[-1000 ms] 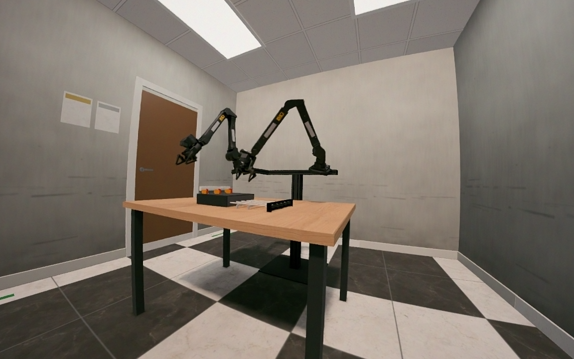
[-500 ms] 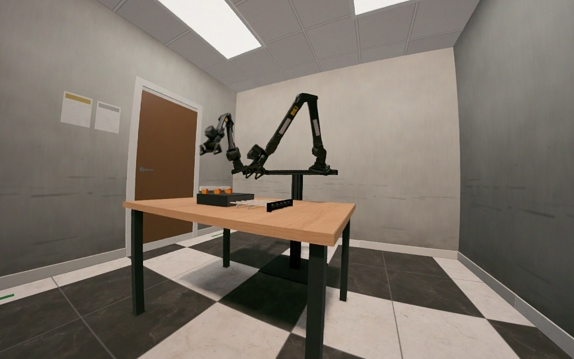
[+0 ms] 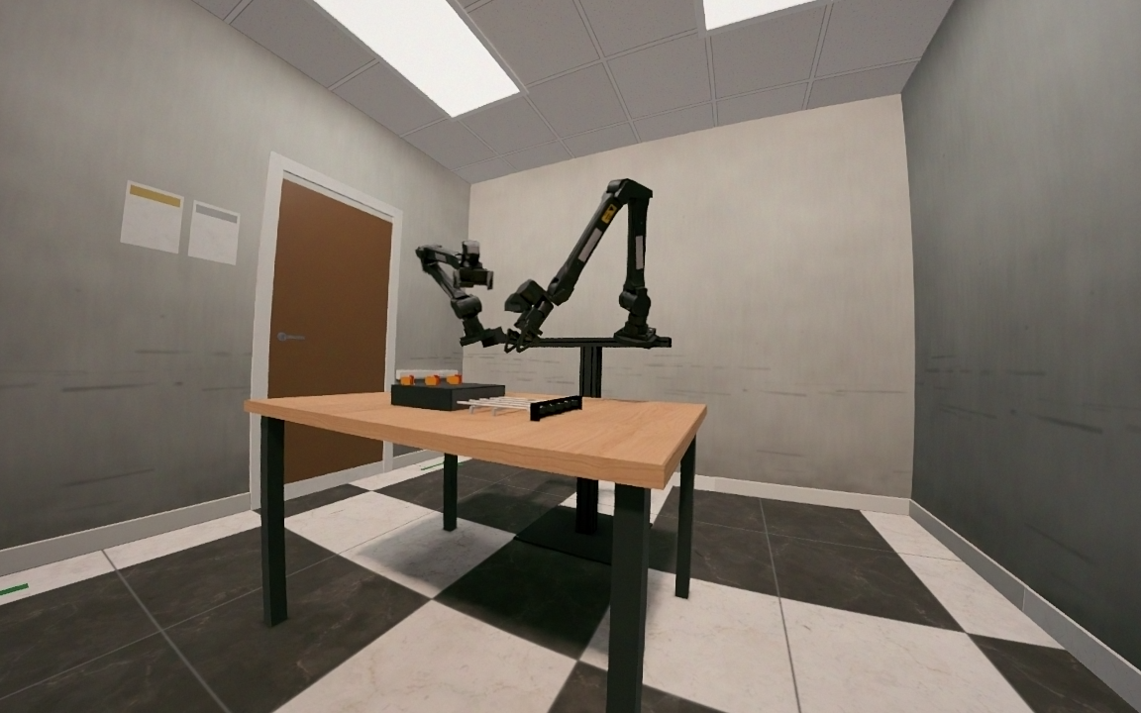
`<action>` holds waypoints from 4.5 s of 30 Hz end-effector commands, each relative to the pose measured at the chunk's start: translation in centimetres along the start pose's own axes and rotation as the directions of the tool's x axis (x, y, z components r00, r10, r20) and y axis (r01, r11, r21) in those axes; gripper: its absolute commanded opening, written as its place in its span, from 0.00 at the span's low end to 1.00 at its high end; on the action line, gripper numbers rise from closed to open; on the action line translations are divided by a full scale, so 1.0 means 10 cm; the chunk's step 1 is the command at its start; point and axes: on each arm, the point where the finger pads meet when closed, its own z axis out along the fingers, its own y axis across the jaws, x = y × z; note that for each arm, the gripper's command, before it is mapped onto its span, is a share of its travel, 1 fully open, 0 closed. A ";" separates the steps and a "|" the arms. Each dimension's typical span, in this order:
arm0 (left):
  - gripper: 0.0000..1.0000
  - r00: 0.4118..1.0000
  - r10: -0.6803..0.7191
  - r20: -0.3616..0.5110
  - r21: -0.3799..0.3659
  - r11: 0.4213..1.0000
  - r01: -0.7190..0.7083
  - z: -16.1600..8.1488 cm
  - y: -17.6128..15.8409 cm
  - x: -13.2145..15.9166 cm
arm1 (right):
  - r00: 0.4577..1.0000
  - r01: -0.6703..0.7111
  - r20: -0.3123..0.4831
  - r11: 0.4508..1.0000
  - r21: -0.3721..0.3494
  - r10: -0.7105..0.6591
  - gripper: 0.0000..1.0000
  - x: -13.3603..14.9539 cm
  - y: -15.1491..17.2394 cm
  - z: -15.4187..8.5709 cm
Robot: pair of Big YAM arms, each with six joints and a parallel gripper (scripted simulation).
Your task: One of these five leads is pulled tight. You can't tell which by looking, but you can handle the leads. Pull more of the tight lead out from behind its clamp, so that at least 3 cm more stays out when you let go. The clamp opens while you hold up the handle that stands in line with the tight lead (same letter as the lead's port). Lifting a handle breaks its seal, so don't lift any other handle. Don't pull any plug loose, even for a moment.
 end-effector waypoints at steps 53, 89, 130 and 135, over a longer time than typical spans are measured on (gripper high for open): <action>0.32 0.538 0.786 -0.305 0.381 0.618 -0.688 1.55 0.67 -0.09 | 0.991 0.100 0.096 0.995 -0.024 -0.097 1.00 0.68 0.40 0.61; 0.21 0.459 0.824 -0.331 0.462 0.566 -0.683 1.96 0.69 0.09 | 0.992 0.068 0.111 0.997 -0.022 -0.065 1.00 0.68 0.34 0.73; 0.00 0.465 0.826 -0.320 0.454 0.564 -0.690 1.56 0.58 -0.20 | 0.992 0.068 0.111 0.997 -0.022 -0.065 1.00 0.68 0.34 0.73; 0.00 0.456 0.829 -0.325 0.469 0.560 -0.683 1.57 0.55 -0.11 | 0.992 0.068 0.111 0.997 -0.022 -0.065 1.00 0.68 0.34 0.73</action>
